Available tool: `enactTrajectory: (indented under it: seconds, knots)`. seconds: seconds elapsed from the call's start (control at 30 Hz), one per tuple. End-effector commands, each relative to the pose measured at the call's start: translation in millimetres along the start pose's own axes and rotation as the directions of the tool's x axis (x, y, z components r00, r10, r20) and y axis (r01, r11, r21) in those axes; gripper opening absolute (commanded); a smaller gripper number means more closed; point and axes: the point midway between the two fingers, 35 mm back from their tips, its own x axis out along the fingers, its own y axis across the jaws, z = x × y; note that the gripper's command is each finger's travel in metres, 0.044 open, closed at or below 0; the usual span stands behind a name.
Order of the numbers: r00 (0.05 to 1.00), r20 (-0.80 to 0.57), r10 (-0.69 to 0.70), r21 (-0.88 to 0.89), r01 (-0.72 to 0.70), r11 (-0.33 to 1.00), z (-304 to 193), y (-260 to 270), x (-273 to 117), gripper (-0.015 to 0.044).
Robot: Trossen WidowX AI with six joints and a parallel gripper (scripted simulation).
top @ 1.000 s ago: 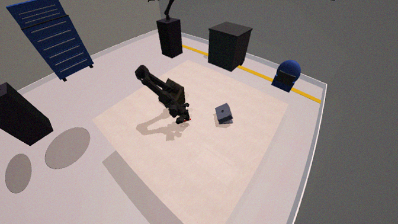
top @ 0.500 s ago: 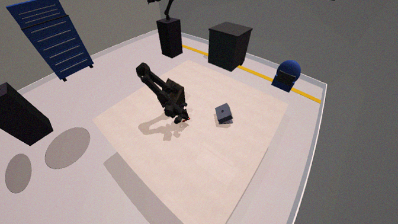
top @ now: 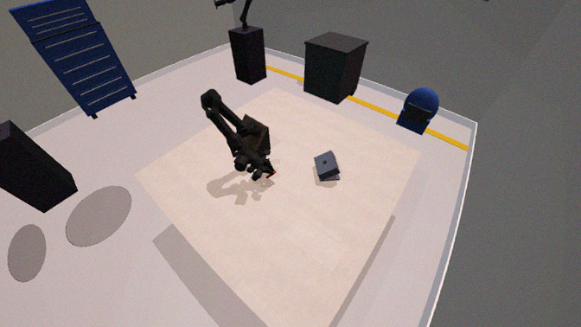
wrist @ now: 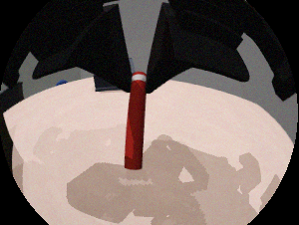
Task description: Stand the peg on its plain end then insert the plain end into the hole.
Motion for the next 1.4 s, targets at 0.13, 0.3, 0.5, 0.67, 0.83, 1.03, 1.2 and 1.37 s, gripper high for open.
enactTrajectory:
  seconds: [0.13,0.3,0.5,0.67,0.83,1.03,1.2,1.37]
  knots:
    - [0.997,-0.075,-0.003,-0.003,0.003,1.000,2,-1,-5,0.0049]
    - [0.993,-0.118,-0.003,-0.003,0.003,1.000,4,-1,-8,0.0049]
    - [0.986,-0.169,-0.004,-0.004,0.003,1.000,6,-1,-11,0.0049]
    - [0.977,-0.212,-0.004,-0.004,0.003,1.000,8,-1,-14,0.0049]
    - [0.967,-0.254,-0.004,-0.004,0.004,1.000,11,-1,-16,0.0049]
    - [0.953,-0.304,-0.005,-0.004,0.004,1.000,13,-2,-19,0.0049]
    - [0.939,-0.345,-0.005,-0.005,0.004,1.000,16,-2,-21,0.0049]
    - [0.923,-0.385,-0.006,-0.005,0.004,1.000,18,-2,-23,0.0049]
